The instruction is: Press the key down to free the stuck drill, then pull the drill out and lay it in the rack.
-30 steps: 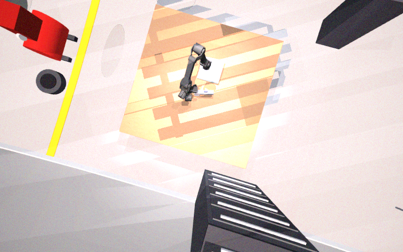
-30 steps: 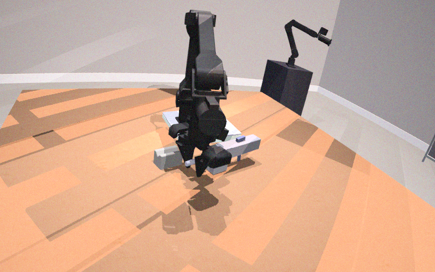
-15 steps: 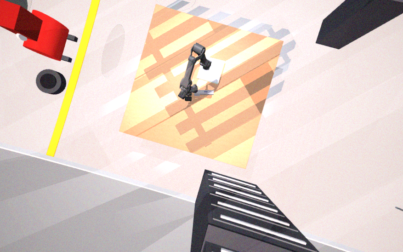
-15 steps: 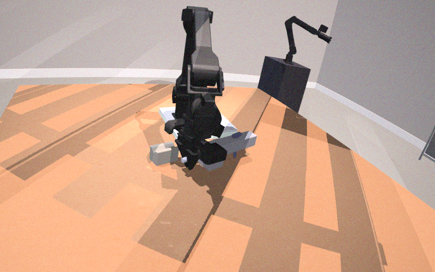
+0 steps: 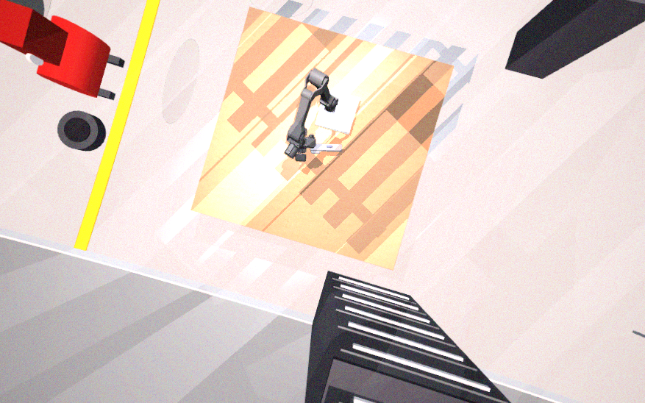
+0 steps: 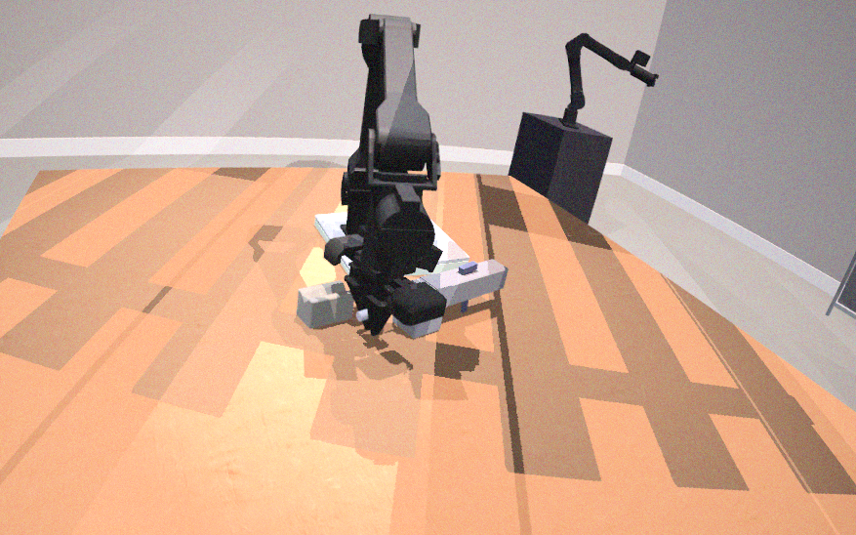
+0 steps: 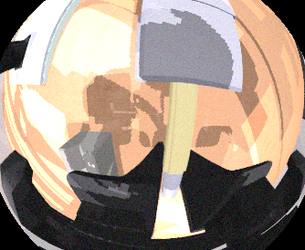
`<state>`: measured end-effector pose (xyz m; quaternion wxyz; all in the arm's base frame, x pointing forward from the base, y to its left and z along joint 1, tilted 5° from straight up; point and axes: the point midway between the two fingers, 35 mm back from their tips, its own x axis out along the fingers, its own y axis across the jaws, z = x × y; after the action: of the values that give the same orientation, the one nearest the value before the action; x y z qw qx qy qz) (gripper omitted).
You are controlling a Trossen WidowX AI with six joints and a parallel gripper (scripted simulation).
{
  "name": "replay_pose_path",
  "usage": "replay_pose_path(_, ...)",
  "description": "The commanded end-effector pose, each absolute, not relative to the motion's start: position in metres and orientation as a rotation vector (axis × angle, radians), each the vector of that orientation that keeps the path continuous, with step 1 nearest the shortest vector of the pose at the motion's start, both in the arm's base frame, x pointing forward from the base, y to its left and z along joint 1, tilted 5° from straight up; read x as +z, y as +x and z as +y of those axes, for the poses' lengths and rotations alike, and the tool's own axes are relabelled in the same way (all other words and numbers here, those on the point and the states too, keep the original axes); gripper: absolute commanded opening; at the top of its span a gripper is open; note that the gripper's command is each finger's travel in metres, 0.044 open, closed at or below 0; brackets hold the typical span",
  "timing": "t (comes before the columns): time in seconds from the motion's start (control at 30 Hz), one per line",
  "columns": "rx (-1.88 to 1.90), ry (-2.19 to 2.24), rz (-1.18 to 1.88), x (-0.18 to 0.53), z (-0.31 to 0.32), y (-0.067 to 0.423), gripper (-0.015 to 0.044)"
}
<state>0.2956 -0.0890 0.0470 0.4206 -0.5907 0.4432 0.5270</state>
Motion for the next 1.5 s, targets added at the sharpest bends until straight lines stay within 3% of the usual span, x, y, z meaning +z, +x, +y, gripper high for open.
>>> replay_pose_path(0.0, 1.317, -1.487, 1.109, 0.049, -0.093, 0.298, 0.0000)
replay_pose_path(1.47, 1.313, -1.492, 1.113, 0.057, -0.149, 0.315, 0.0000)
